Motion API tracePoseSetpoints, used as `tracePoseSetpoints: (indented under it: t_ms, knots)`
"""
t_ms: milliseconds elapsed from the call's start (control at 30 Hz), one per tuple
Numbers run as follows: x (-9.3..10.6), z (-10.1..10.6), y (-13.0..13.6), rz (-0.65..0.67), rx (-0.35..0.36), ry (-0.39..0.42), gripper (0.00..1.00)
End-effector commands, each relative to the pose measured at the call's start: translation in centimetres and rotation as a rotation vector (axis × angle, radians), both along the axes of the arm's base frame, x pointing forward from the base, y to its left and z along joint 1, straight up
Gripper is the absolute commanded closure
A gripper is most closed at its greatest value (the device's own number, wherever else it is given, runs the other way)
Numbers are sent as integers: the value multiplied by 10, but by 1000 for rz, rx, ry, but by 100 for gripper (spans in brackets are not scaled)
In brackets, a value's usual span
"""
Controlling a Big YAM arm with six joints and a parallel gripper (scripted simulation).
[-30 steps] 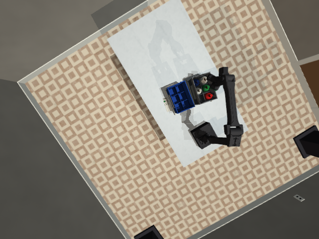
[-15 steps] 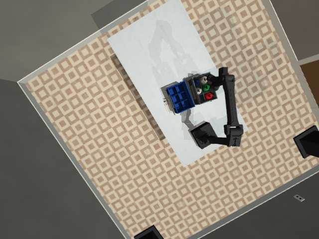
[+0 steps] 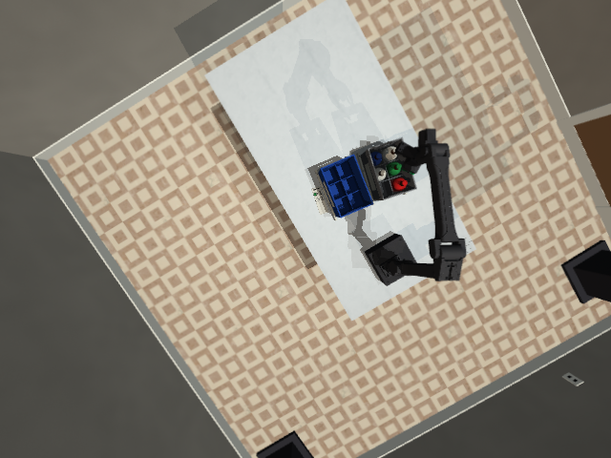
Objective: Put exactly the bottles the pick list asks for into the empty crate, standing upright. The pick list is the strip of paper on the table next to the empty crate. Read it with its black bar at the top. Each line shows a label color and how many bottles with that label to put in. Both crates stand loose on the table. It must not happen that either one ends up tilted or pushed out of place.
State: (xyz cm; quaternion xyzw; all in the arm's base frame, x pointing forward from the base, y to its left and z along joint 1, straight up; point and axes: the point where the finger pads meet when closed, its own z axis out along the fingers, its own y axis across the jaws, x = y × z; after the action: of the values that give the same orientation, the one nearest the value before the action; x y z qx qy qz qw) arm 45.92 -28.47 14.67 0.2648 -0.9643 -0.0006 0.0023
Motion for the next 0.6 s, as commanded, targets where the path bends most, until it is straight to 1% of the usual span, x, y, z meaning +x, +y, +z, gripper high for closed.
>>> tracePoseSetpoints:
  t_ms: [0, 33, 100, 133, 167, 267, 333, 400, 433, 500, 533, 567]
  knots:
    - [13, 22, 2, 22, -28, -53, 39]
    - [10, 16, -4, 5, -21, -37, 39]
    - [10, 16, -4, 5, -21, -37, 39]
    - [7, 9, 5, 20, -15, -31, 39]
    - [7, 4, 5, 20, -12, -26, 39]
    - [14, 1, 0, 19, -16, -33, 39]
    - [14, 1, 0, 19, -16, -33, 39]
    - [7, -13, 4, 19, -1, -8, 39]
    - [7, -17, 4, 19, 1, -4, 39]
    - [15, -10, -1, 19, -13, -27, 39]
    - [13, -13, 0, 19, -10, -23, 39]
    - [7, -14, 4, 19, -7, -17, 39]
